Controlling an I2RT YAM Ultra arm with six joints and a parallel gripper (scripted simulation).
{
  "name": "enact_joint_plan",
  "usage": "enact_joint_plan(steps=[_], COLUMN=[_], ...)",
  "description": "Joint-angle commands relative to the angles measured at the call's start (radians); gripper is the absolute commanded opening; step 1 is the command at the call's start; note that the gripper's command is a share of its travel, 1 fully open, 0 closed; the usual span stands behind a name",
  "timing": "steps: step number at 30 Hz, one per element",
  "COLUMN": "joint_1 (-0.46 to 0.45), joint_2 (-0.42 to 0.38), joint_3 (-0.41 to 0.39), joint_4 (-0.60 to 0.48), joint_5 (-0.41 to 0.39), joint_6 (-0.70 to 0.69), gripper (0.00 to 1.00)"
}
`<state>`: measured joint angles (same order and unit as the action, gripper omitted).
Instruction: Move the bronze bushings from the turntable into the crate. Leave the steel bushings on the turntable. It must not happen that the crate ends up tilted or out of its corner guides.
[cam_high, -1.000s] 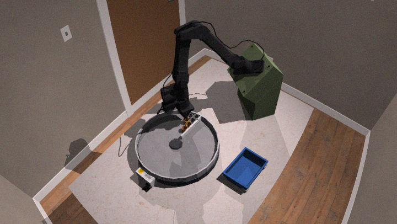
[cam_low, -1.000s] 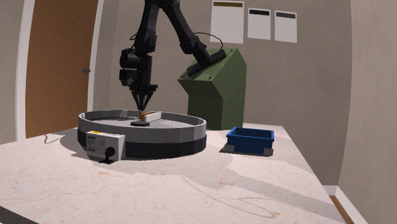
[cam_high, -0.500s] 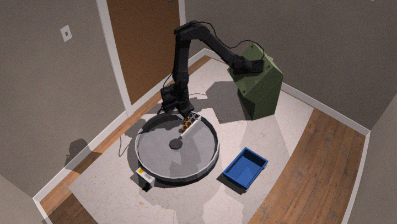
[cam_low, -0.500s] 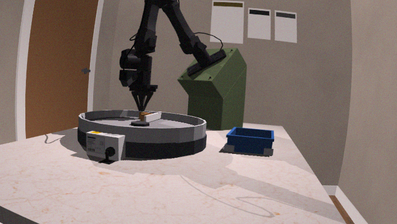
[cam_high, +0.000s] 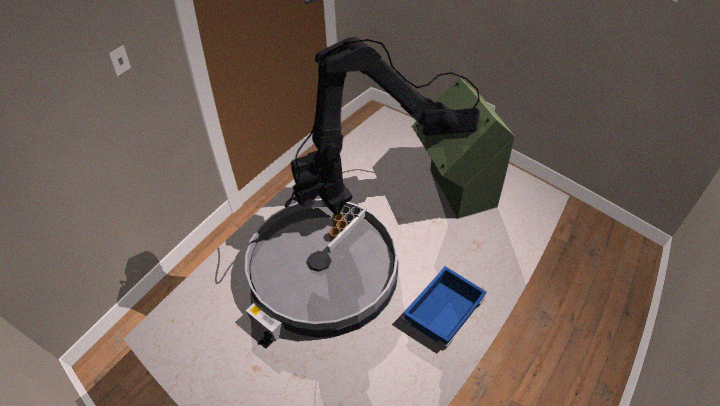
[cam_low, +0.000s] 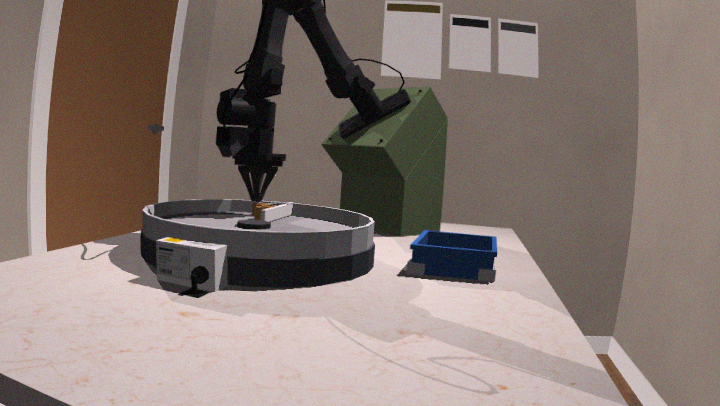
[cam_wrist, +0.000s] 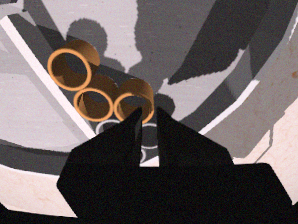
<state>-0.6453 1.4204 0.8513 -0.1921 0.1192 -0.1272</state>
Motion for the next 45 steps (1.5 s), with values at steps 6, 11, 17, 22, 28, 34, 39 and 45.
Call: enact_joint_plan(steps=[6, 11, 17, 22, 28, 34, 39, 45], joint_1=[-0.005, -0.005, -0.005, -0.005, -0.002, -0.002, -0.002, -0.002], joint_2=[-0.015, -0.015, -0.015, -0.015, -0.014, -0.014, -0.014, -0.014], joint_3=[0.029, 0.029, 0.029, 0.029, 0.033, 0.033, 0.033, 0.033], joint_4=[0.007, 0.007, 0.007, 0.005, -0.013, -0.009, -0.009, -0.009], joint_5=[-0.012, -0.012, -0.012, -0.012, -0.011, -0.011, -0.011, -0.011], joint_6=[-0.007, -0.007, -0.007, -0.007, -0.005, -0.005, -0.005, -0.005], gripper=[0.13, 0.13, 0.13, 0.13, 0.13, 0.13, 0.13, 0.13])
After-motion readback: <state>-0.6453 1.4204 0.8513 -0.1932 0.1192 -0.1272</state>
